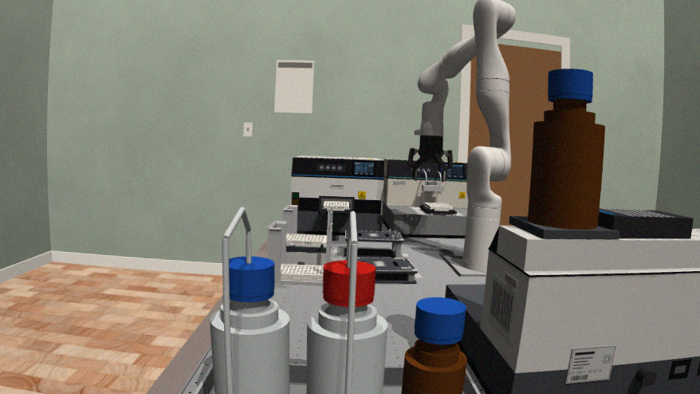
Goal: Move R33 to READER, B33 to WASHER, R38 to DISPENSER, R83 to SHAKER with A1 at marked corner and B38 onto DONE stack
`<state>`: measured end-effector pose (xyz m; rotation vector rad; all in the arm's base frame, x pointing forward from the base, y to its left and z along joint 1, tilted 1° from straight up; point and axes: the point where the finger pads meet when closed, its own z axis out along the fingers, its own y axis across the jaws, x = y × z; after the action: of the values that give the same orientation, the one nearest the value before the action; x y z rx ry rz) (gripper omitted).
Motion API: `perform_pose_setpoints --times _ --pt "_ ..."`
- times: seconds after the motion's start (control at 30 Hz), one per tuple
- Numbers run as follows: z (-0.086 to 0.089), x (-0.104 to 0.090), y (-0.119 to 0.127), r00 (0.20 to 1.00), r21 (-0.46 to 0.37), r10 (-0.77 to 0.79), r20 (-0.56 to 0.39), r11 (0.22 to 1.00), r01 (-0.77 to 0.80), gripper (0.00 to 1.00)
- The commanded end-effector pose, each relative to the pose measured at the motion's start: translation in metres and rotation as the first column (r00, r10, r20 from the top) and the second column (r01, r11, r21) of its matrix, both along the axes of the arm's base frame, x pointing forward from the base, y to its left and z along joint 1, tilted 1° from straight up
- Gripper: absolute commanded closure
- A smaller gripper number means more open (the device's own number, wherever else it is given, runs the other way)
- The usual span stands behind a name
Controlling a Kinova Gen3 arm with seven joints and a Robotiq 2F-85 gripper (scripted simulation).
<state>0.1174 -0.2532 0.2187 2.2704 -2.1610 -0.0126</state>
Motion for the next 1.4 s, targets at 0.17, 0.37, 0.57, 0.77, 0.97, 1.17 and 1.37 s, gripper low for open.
perform_pose_setpoints --times 0.17,0.37,0.57,0.77,0.97,1.17,1.37 --pt "0.0 0.025 0.007 1.0 -0.007 0.01 -0.005 1.0 -0.01 0.0" --pt "-0.001 0.044 0.013 1.0 -0.004 0.01 -0.007 1.0 -0.01 0.0" --pt "-0.001 0.056 0.017 1.0 -0.002 0.01 -0.009 1.0 -0.01 0.0" --pt "-0.001 0.073 0.025 1.0 -0.004 0.01 -0.007 1.0 -0.01 0.0" --pt "-0.001 0.083 0.043 1.0 -0.006 0.01 -0.007 1.0 -0.01 0.0" --pt "-0.002 0.091 0.053 1.0 -0.006 0.01 -0.007 1.0 -0.011 0.0" --pt "-0.002 0.101 0.069 1.0 -0.007 0.01 -0.004 1.0 -0.01 0.0"
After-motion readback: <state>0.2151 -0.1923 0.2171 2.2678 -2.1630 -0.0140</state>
